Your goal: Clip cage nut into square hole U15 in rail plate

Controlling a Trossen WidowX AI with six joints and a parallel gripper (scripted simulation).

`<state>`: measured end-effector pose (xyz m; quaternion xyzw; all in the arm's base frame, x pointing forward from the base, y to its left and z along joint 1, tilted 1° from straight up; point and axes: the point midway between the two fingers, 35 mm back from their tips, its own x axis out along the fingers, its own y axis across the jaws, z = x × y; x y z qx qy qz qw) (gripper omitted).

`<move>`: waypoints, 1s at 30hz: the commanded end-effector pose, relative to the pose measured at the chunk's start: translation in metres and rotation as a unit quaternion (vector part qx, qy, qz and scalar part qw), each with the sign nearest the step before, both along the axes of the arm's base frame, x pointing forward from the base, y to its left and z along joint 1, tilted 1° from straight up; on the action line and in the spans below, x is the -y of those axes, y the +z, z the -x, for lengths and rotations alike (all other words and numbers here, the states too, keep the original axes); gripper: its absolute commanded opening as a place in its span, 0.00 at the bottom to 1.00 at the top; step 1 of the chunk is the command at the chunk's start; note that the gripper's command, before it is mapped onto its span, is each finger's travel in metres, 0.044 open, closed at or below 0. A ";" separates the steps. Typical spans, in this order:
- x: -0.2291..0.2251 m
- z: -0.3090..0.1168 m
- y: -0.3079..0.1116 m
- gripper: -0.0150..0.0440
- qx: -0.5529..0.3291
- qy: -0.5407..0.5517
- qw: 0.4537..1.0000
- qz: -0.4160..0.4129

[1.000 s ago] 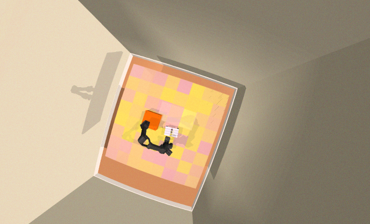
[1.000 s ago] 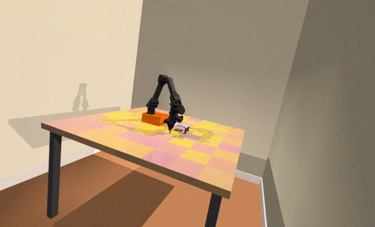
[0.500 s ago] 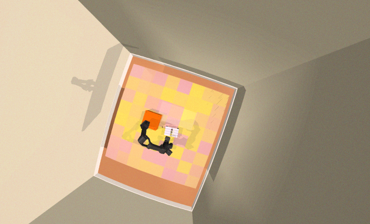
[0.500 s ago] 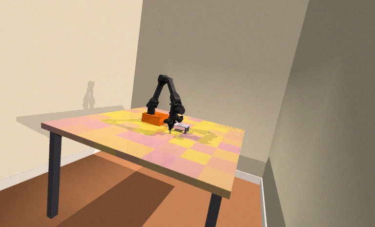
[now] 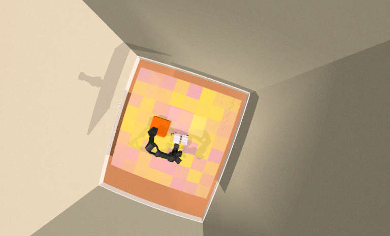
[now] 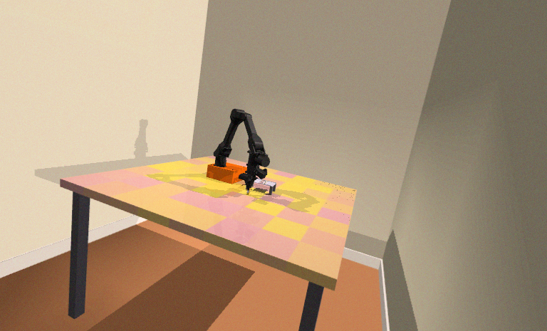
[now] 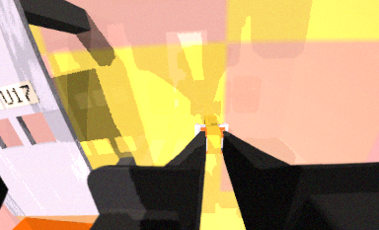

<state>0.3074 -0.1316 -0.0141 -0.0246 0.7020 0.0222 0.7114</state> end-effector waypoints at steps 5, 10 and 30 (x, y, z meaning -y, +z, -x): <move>0.000 0.000 0.000 0.31 0.000 0.000 1.000 0.000; 0.000 0.000 -0.001 0.31 0.000 -0.002 1.000 -0.001; -0.001 0.001 0.070 0.31 0.001 -0.003 1.000 -0.001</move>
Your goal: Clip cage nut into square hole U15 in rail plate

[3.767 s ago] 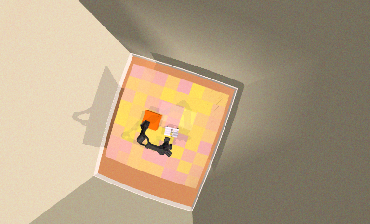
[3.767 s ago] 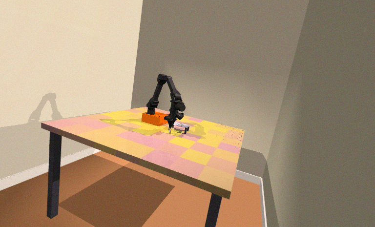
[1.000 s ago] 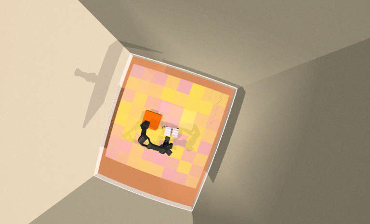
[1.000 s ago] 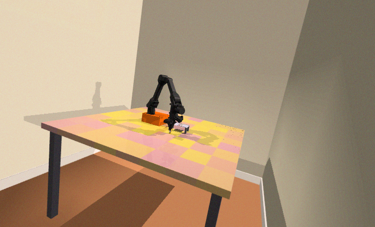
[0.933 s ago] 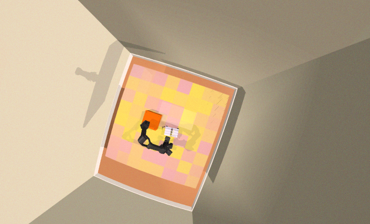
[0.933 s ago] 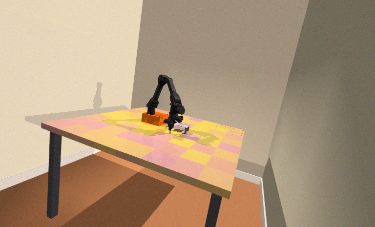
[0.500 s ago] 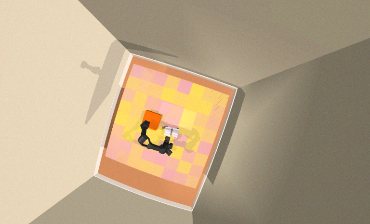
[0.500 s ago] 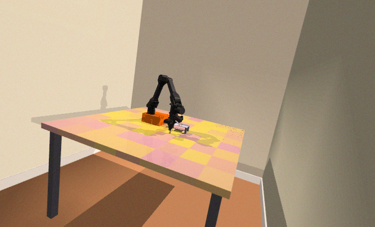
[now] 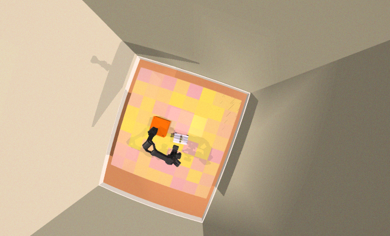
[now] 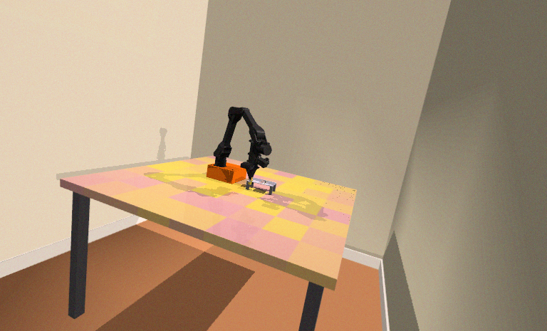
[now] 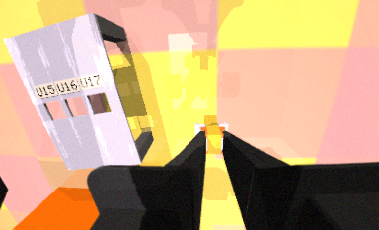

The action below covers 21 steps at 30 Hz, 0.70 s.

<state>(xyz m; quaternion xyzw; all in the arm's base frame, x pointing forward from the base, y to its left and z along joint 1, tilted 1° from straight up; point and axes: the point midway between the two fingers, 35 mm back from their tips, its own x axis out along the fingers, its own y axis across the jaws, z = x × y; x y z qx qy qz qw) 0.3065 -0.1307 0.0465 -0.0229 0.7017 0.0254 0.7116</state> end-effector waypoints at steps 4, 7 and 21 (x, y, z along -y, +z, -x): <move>0.000 0.000 0.019 0.31 0.000 -0.004 1.000 0.002; 0.000 0.000 0.033 0.31 0.000 -0.004 1.000 0.002; -0.048 -0.010 0.034 0.31 0.001 0.015 1.000 0.000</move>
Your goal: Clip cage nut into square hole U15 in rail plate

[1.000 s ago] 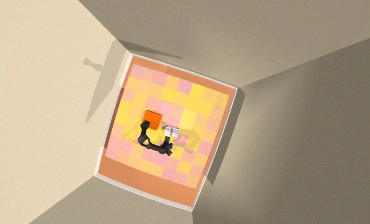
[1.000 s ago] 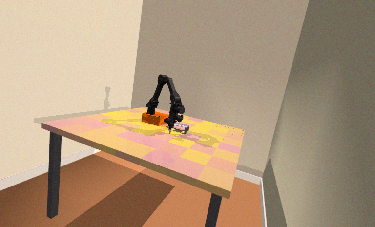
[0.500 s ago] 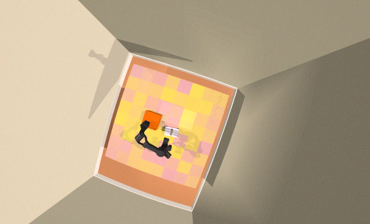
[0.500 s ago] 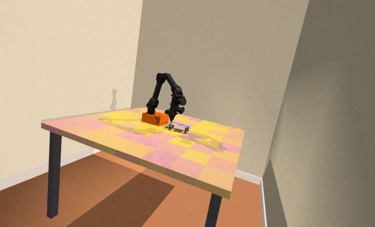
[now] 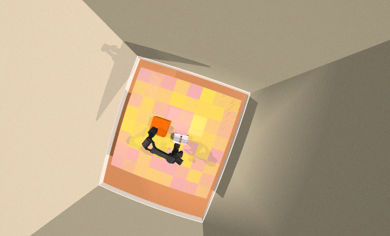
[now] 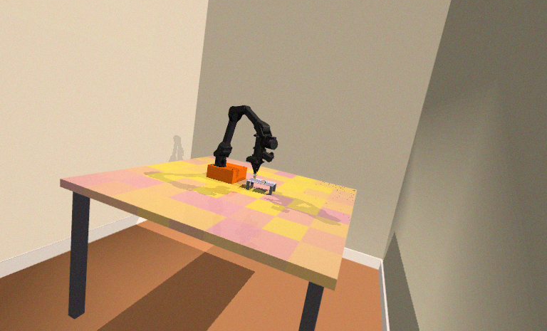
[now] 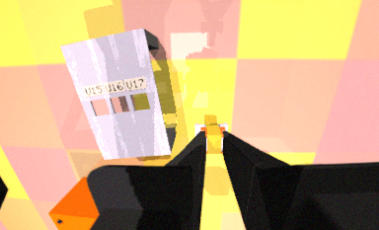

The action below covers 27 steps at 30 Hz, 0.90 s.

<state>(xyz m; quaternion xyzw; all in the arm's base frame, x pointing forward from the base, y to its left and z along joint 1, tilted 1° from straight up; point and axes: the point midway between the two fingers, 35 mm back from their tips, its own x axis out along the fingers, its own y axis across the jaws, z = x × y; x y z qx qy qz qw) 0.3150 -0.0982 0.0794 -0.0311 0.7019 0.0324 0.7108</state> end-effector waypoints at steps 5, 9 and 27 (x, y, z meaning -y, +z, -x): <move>-0.044 -0.004 0.002 0.31 0.002 0.015 1.000 -0.002; -0.067 -0.004 0.002 0.31 0.002 0.024 1.000 -0.003; -0.136 0.006 0.000 0.31 0.001 0.052 0.999 -0.007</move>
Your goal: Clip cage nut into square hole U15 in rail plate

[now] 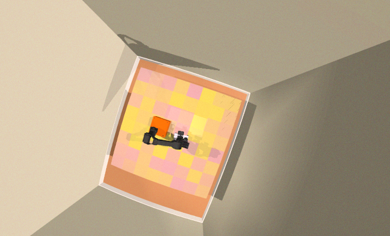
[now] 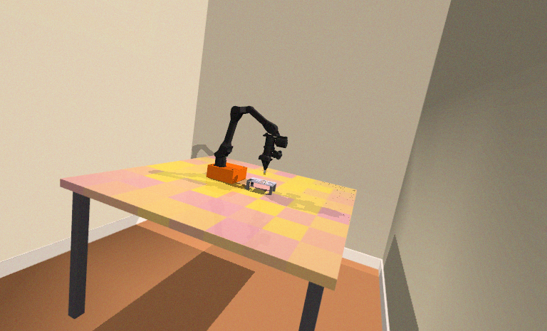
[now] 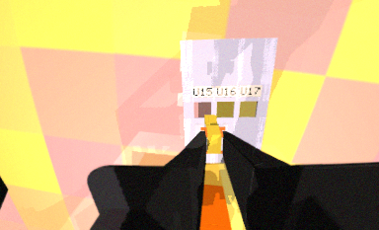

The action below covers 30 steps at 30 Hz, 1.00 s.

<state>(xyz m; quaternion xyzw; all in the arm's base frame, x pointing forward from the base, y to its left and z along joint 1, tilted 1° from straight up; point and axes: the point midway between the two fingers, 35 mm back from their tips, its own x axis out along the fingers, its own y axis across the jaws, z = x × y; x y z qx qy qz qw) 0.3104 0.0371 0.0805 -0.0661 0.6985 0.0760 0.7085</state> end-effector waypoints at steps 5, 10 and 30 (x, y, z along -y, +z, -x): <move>-0.001 0.001 -0.010 0.31 -0.002 -0.004 1.000 -0.004; -0.002 0.001 -0.019 0.31 -0.005 -0.004 1.000 -0.007; -0.002 0.000 -0.045 0.31 -0.006 -0.004 1.000 -0.008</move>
